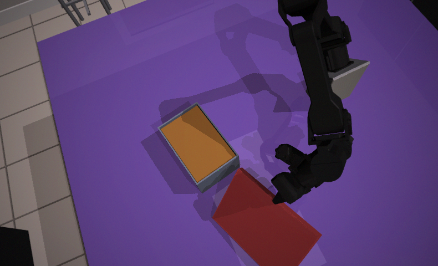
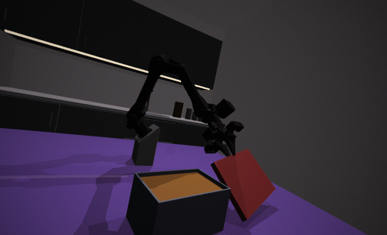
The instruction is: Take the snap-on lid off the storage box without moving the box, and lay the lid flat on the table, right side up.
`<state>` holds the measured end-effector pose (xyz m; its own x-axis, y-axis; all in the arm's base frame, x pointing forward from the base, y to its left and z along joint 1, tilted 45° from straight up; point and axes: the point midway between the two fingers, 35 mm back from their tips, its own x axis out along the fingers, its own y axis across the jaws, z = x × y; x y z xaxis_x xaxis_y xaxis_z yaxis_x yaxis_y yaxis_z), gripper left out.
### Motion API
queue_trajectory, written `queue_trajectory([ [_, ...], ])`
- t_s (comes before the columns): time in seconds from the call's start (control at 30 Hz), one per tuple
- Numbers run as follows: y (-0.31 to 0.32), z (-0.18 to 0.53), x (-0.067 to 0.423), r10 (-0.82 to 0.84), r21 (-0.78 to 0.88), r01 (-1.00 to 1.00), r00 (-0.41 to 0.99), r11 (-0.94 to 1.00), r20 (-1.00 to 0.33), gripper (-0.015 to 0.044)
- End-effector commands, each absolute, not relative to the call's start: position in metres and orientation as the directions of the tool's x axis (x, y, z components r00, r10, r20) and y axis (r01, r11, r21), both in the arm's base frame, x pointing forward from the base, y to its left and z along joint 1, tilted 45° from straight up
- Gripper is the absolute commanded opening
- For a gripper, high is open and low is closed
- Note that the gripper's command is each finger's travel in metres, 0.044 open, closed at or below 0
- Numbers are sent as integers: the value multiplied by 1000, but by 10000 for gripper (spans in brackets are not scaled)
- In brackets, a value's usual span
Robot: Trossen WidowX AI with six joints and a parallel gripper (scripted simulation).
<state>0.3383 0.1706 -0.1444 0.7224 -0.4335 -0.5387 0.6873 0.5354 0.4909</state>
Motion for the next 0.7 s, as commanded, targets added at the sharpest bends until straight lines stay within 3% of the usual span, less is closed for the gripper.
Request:
queue_trajectory([
  [0.0,170,-146,338,-428,494,684,725,536,-540,0],
  [0.67,159,-157,337,-428,494,684,725,537,-539,0],
])
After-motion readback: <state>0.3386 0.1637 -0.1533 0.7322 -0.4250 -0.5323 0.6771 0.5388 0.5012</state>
